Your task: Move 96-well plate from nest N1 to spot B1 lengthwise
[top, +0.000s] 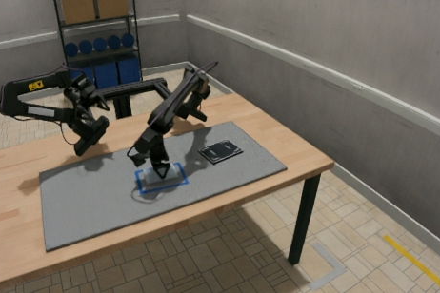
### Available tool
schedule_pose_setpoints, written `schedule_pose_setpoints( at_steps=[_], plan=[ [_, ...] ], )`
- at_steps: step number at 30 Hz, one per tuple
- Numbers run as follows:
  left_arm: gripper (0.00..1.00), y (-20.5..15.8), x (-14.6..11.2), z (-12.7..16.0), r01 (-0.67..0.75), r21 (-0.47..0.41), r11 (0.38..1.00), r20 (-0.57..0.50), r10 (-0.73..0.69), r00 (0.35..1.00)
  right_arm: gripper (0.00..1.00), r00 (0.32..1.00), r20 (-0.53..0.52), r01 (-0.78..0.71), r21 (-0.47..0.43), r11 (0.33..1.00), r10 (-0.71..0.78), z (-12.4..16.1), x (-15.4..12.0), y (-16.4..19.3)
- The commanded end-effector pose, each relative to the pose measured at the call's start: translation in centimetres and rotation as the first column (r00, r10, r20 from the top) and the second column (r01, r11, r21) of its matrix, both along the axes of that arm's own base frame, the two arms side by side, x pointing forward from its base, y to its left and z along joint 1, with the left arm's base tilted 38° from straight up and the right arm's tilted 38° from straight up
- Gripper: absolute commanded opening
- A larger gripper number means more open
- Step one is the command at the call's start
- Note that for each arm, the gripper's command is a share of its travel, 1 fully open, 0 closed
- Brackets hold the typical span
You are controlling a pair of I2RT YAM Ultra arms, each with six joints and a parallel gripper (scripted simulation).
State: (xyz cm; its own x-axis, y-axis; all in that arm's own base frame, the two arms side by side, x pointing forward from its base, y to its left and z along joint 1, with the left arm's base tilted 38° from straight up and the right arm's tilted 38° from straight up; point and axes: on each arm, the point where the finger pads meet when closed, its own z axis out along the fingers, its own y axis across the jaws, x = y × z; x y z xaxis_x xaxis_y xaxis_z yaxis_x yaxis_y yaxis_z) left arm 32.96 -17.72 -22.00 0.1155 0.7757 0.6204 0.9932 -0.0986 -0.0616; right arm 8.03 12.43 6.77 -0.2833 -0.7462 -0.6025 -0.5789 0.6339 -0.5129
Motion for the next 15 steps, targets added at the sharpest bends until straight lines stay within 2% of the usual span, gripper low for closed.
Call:
schedule_pose_setpoints(
  at_steps=[1, 15],
  plan=[
    [0.79, -0.72, 0.2, 0.01, 0.019, -0.011, 1.0, 0.013, -0.019, 1.0, 1.0, 1.0, 0.012, -0.01, 0.013, 1.0, 0.01, 0.85, -0.2, 0.53],
    [0.79, -1.38, 1.14, 0.83, 0.038, -0.025, 0.999, 0.028, -0.037, 0.999, 1.0, 1.0, 0.006, -0.005, 0.005, 1.0, 0.005, 0.47, -0.14, 0.32]
  ],
)
